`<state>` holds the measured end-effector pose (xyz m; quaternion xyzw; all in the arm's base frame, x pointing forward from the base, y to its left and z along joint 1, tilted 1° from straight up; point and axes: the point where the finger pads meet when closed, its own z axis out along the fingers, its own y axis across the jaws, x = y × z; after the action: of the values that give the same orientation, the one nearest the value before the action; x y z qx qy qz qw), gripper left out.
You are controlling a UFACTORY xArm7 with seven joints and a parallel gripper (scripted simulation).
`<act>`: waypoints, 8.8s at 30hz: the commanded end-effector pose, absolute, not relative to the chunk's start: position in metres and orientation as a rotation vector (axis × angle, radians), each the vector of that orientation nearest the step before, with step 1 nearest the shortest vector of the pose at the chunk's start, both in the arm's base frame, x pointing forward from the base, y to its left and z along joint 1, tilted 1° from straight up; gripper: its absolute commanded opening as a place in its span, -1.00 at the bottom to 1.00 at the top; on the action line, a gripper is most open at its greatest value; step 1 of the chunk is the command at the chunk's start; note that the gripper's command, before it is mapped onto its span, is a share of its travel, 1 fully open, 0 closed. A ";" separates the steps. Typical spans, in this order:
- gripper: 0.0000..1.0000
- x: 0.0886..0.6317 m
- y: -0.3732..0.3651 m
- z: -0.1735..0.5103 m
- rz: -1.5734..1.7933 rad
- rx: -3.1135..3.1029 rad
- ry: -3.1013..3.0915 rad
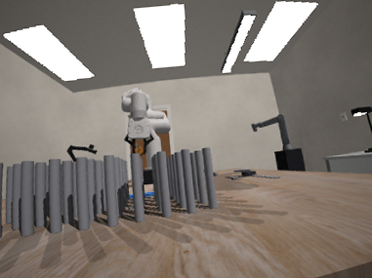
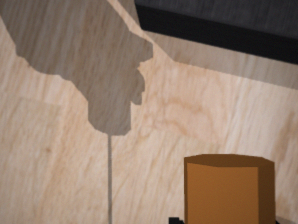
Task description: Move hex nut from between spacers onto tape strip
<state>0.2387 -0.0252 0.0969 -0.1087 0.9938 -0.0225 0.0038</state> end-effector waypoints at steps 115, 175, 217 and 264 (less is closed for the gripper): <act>-1.00 0.256 -0.043 -0.010 -0.034 -0.369 3.107; -1.00 0.256 -0.043 -0.042 -0.033 -0.370 3.107; -1.00 0.256 -0.043 -0.042 -0.033 -0.370 3.107; -1.00 0.322 -0.027 -0.041 -0.033 -0.370 3.107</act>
<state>0.3013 -0.0315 -0.0410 -0.1184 0.9929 -0.0088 0.0061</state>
